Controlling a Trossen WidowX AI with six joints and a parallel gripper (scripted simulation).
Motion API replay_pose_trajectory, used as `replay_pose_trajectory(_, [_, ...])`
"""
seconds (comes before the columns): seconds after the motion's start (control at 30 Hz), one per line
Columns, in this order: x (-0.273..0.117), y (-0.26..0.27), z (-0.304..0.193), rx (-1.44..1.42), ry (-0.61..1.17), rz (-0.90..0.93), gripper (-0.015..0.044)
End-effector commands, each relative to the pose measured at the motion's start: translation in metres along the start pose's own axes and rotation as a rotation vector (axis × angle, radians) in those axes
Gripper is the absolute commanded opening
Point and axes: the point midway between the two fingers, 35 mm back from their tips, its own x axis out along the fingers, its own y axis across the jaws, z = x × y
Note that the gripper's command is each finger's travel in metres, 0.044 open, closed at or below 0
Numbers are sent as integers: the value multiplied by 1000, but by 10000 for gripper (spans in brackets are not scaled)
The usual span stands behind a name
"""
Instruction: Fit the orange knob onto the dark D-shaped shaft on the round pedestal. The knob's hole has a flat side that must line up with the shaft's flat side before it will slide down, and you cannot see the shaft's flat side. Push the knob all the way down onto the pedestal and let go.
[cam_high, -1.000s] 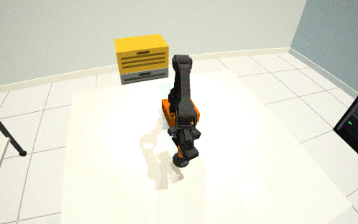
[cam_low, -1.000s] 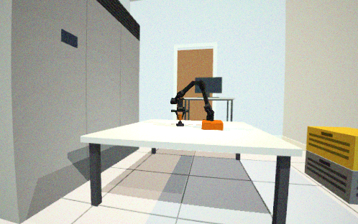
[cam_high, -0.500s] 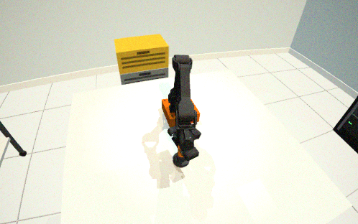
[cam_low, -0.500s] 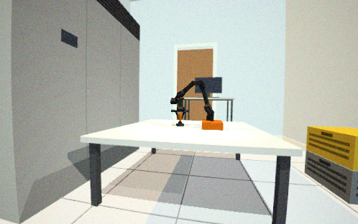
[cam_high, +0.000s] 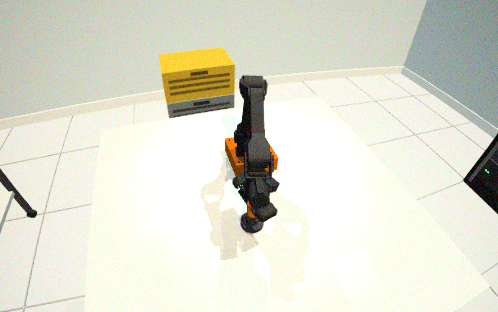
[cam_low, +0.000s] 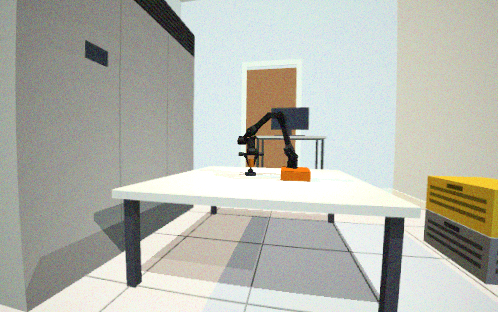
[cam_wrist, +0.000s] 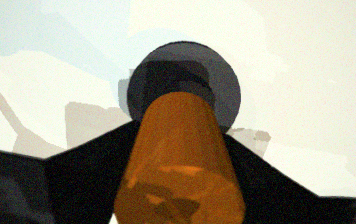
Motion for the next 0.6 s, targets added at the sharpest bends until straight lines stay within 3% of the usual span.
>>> replay_pose_trajectory(0.0, [1,1,0,-10,7,-6,0])
replay_pose_trajectory(0.57, [3,-2,-1,-10,7,-6,0])
